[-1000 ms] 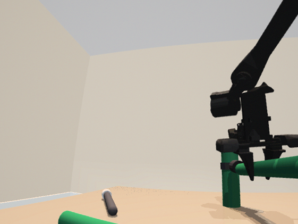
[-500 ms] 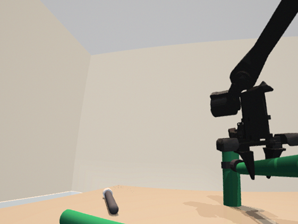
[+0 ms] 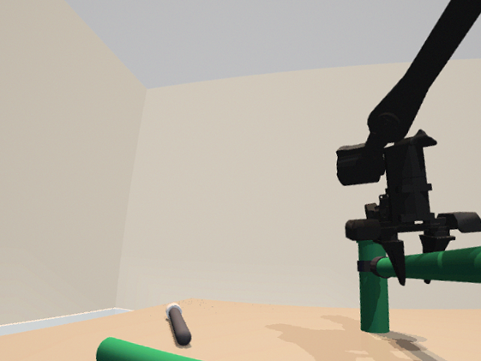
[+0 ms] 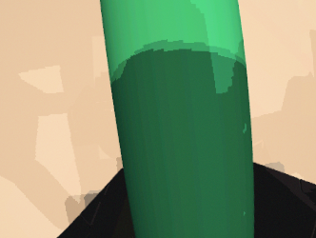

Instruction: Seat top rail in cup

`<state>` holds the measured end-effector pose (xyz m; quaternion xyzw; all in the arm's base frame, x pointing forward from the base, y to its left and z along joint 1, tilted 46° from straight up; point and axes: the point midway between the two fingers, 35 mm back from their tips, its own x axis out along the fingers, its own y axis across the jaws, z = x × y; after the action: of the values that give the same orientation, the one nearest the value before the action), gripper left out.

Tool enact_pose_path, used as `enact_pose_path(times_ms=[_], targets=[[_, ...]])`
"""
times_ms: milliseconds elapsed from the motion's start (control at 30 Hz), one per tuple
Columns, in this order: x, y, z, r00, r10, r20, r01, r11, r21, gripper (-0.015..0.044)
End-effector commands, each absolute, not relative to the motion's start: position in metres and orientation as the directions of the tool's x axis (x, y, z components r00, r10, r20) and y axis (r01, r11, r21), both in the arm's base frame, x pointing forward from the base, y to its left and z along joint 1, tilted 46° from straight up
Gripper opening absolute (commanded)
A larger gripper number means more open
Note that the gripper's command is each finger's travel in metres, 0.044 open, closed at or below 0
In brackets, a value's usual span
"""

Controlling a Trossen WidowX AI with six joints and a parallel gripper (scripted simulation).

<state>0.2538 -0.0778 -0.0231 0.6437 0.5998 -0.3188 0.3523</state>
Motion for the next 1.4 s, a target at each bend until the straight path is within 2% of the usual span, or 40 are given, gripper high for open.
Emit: enact_pose_path(times_ms=[0, 1367], targets=[[0.257, -0.088, -0.022, 0.097, 0.531, -0.842, 0.995, -0.047, 0.084, 0.0000], [0.251, -0.099, -0.034, 0.096, 0.531, -0.842, 0.995, -0.047, 0.084, 0.0000]])
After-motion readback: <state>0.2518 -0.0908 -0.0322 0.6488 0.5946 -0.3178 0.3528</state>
